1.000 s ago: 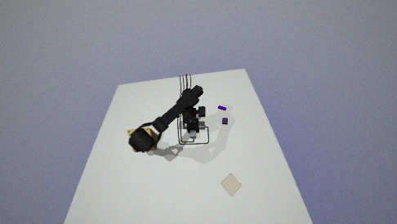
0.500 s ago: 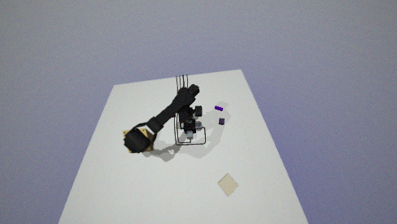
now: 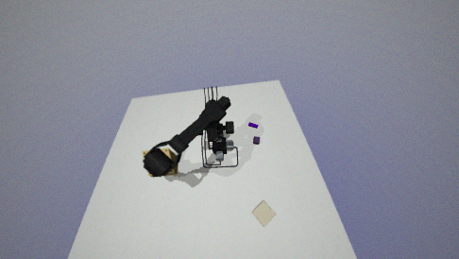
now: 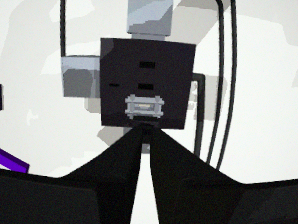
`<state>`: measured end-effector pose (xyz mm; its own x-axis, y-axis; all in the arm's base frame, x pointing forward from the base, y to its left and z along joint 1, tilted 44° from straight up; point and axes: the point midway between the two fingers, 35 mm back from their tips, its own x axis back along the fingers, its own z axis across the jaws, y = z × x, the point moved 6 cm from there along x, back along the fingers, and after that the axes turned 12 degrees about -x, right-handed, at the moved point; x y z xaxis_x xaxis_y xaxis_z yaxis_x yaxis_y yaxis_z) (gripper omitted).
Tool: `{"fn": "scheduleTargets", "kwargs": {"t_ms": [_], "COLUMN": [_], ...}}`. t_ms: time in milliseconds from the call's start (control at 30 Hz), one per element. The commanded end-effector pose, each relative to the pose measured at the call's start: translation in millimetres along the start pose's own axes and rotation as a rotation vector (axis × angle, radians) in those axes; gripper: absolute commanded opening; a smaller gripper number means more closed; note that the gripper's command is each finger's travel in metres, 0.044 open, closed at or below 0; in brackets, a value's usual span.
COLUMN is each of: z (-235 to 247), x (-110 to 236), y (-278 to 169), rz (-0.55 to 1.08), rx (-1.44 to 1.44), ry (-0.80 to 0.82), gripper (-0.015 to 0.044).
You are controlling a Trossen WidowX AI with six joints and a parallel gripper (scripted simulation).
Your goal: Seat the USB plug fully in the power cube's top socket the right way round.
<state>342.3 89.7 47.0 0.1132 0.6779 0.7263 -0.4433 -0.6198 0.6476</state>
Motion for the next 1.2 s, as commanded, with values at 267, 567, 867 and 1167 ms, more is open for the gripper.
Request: {"fn": "scheduleTargets", "kwargs": {"t_ms": [267,567,867,1167], "z": [-0.3,-0.3,-0.3,-0.3], "x": [-0.4,-0.5,-0.5,-0.4], "y": [0.1,0.1,0.1,0.1], "rz": [-0.001,-0.001,0.0,0.0], "rx": [0.282,0.516,0.752,0.987], "ry": [-0.001,-0.001,-0.001,-0.001], "gripper": [0.0,0.0,0.0,0.0]}}
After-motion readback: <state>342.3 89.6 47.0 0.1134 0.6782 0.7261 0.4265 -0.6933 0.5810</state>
